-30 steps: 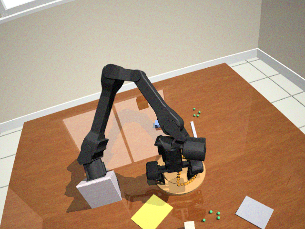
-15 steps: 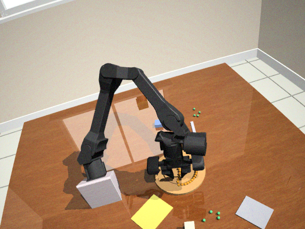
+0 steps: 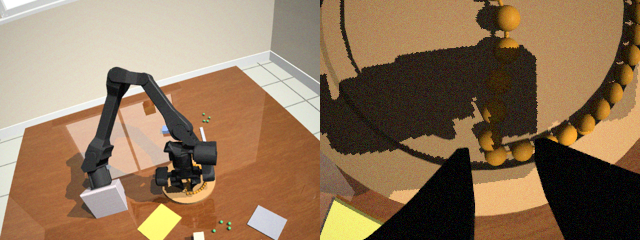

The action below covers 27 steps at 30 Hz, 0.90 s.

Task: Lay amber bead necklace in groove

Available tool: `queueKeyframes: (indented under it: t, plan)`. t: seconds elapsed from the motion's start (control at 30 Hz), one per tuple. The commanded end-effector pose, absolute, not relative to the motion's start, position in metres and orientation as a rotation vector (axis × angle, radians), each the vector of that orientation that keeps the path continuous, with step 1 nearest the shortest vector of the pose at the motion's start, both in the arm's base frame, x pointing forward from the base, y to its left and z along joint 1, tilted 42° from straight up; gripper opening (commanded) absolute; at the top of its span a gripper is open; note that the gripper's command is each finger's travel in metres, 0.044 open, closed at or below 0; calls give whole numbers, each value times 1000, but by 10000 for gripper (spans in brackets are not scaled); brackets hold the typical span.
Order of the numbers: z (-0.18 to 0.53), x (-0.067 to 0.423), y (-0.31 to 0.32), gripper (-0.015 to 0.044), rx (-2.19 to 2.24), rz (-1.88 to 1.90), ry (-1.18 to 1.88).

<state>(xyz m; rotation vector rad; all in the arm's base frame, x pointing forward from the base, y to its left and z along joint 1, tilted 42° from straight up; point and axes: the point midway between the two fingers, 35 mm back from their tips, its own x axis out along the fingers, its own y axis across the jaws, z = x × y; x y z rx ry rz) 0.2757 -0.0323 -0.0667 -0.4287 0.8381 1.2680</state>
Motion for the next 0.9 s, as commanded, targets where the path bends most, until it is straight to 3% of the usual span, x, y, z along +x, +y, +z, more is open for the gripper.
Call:
queueKeyframes:
  t: [0.0,0.3,0.47,0.87]
  plan:
    - [-72,274,-26,120,-418,1271,839]
    - [-77,274,-21,120,-415,1272,840]
    - [-76,275,-23,0,-422,1273,841]
    - [-76,275,-23,0,-422,1273,841]
